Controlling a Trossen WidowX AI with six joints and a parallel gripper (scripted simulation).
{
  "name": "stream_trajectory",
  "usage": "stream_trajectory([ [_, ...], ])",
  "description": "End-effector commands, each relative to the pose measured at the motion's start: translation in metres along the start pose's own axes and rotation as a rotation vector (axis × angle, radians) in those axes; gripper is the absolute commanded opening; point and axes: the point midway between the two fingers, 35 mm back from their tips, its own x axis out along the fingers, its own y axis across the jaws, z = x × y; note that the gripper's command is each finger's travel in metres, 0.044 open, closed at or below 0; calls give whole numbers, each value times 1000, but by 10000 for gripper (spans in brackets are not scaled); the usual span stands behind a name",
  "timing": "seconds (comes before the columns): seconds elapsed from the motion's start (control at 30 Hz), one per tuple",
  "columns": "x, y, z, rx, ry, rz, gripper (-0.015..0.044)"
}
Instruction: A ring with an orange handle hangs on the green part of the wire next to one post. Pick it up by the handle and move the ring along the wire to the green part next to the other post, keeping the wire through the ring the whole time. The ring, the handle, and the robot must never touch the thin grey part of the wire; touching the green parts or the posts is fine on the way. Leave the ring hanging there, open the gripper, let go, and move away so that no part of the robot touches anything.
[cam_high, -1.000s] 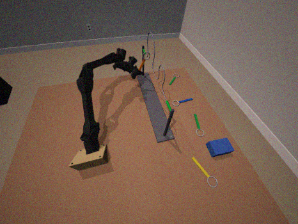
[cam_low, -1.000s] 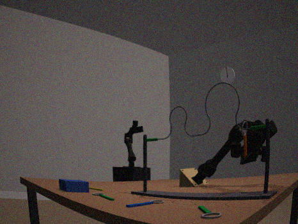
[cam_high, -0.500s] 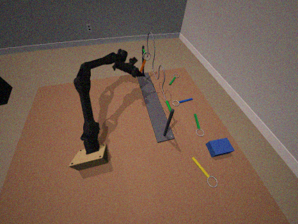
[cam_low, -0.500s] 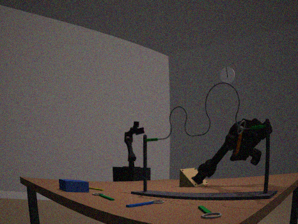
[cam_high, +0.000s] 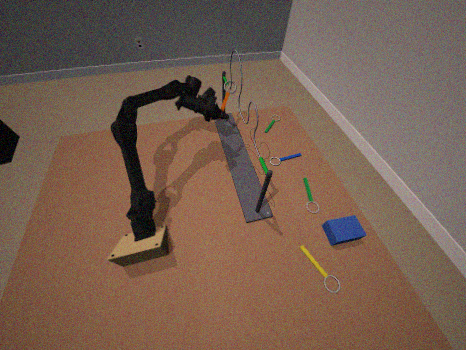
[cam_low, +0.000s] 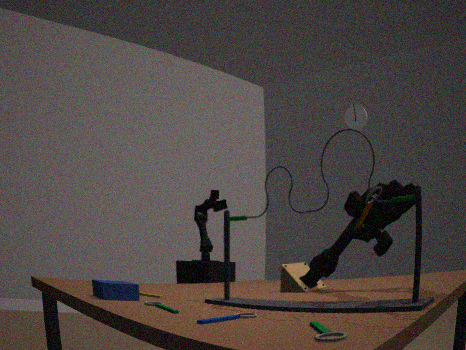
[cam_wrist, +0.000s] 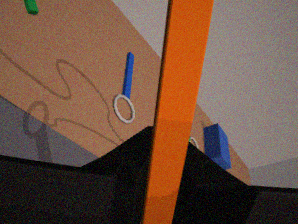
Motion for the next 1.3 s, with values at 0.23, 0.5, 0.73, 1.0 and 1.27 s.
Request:
stream_trajectory([
  [0.23, 0, -42, 2, -260, 4, -148, -150],
  [0.5, -5, -69, 12, -436, 1, -245, -150],
  [0.73, -12, -90, 24, -587, -2, -329, -150],
  [1.0, -21, -110, 41, -747, -4, -417, -150],
  [1.27, -27, -121, 53, -843, -5, -470, -150],
])
